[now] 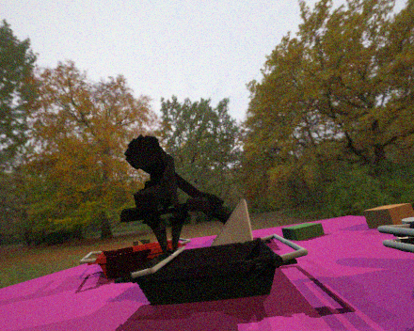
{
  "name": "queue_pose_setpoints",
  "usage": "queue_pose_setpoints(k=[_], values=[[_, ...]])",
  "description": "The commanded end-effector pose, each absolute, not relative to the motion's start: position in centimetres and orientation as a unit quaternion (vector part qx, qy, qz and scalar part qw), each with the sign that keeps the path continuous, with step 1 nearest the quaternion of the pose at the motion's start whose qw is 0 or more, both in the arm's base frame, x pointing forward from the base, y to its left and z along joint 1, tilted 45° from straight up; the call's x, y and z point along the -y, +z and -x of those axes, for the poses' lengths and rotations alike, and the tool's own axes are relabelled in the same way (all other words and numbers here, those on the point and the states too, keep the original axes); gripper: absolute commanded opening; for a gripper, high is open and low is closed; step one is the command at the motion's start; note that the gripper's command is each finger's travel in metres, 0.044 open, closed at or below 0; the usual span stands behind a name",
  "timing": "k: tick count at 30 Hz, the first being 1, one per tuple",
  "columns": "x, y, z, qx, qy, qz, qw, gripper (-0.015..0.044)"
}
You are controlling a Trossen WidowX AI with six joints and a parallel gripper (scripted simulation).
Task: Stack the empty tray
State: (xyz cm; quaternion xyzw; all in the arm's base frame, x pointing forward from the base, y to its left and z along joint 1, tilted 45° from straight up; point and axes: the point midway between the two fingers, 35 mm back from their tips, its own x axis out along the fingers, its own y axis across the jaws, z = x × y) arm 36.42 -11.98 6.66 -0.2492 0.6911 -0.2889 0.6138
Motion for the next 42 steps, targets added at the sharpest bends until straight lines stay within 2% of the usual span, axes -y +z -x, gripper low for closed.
queue_pose_setpoints(k=[1, 31, 41, 42], values=[[10.7, 8.6, -36.9, -0.682, -0.291, 0.25, 0.622, 0.0084], [10.8, 8.0, -36.9, -0.686, -0.288, 0.253, 0.619, 0.0084], [4.8, 13.9, -37.6, -0.687, -0.286, 0.254, 0.618, 0.0084], [6.6, 12.0, -37.5, -0.69, -0.288, 0.252, 0.614, 0.0084]])
